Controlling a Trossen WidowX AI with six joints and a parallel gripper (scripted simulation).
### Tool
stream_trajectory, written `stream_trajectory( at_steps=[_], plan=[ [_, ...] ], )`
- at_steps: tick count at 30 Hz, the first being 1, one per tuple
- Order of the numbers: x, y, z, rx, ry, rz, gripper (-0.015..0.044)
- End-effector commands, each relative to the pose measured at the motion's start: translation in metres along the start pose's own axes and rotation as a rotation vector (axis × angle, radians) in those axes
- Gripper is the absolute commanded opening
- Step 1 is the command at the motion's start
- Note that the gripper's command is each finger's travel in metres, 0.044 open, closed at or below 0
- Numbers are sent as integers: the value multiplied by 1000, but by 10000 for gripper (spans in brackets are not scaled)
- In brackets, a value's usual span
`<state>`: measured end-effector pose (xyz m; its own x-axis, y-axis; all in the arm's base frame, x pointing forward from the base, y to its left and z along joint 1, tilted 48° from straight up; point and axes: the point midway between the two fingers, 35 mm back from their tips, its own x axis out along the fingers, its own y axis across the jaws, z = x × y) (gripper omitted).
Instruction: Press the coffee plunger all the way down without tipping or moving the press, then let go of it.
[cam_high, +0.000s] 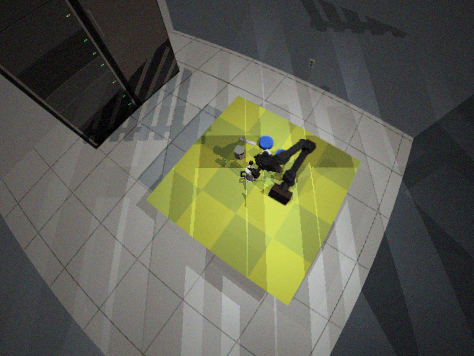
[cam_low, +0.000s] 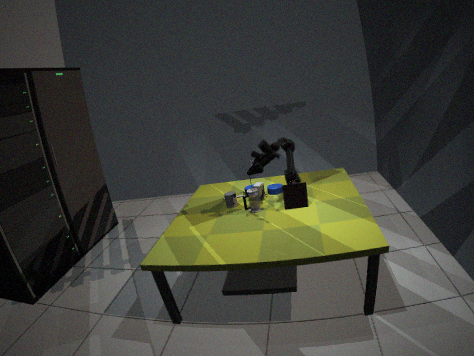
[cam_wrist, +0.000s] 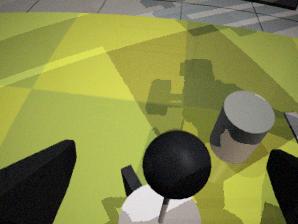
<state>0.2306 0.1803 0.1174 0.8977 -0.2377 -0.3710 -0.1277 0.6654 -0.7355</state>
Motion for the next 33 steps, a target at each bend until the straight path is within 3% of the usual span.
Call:
stream_trajectory(
  at_steps=[1, 13, 33],
  plan=[
    [4, -1, 0, -1, -4, 2, 440],
    [4, -1, 0, -1, -4, 2, 125],
    [13, 1, -10, 0, 1, 5, 122]
  ],
)
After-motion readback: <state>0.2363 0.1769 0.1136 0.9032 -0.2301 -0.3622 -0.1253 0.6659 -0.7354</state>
